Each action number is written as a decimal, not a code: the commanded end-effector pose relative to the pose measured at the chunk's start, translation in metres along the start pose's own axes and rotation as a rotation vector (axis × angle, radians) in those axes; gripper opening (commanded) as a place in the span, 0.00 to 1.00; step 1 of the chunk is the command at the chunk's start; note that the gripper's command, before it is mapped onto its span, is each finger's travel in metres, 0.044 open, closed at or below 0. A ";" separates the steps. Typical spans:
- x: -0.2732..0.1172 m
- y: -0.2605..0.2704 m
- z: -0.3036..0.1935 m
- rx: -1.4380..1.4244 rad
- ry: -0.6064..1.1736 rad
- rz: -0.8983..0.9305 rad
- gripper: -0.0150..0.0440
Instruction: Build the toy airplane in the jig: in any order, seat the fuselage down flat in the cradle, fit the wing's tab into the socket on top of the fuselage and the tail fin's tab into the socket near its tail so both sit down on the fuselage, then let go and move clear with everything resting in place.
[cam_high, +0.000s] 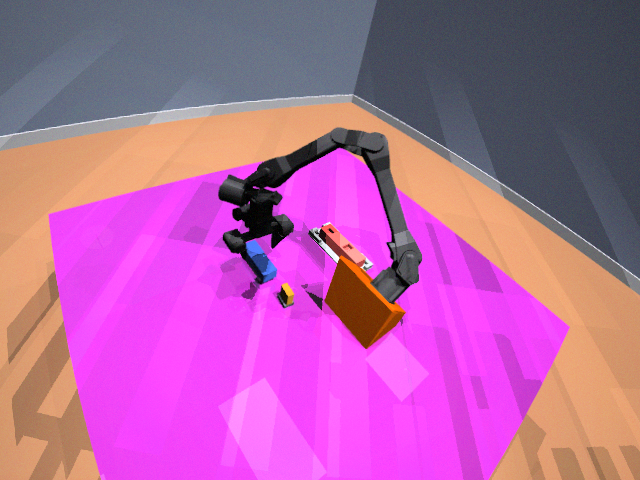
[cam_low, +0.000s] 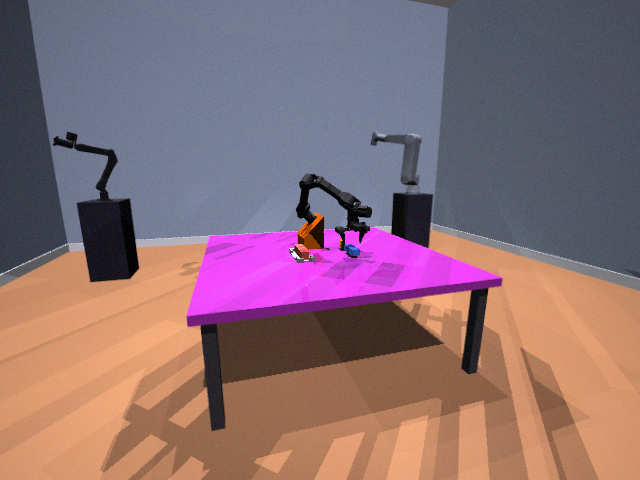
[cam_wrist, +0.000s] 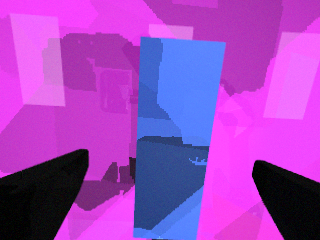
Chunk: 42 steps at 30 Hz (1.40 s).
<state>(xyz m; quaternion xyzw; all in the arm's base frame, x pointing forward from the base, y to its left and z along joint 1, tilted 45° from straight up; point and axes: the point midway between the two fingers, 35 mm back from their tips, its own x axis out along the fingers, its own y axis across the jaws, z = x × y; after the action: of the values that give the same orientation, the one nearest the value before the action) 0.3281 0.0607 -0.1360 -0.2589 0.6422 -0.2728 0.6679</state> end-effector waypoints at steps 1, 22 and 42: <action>0.009 -0.001 -0.001 -0.006 0.006 -0.006 1.00; 0.041 -0.002 -0.002 -0.006 0.006 -0.008 1.00; 0.040 -0.002 -0.002 -0.006 0.007 -0.008 0.38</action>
<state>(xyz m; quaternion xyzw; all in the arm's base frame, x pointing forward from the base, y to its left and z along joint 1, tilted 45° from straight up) 0.3268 0.0314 -0.1637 -0.2609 0.6438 -0.2752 0.6647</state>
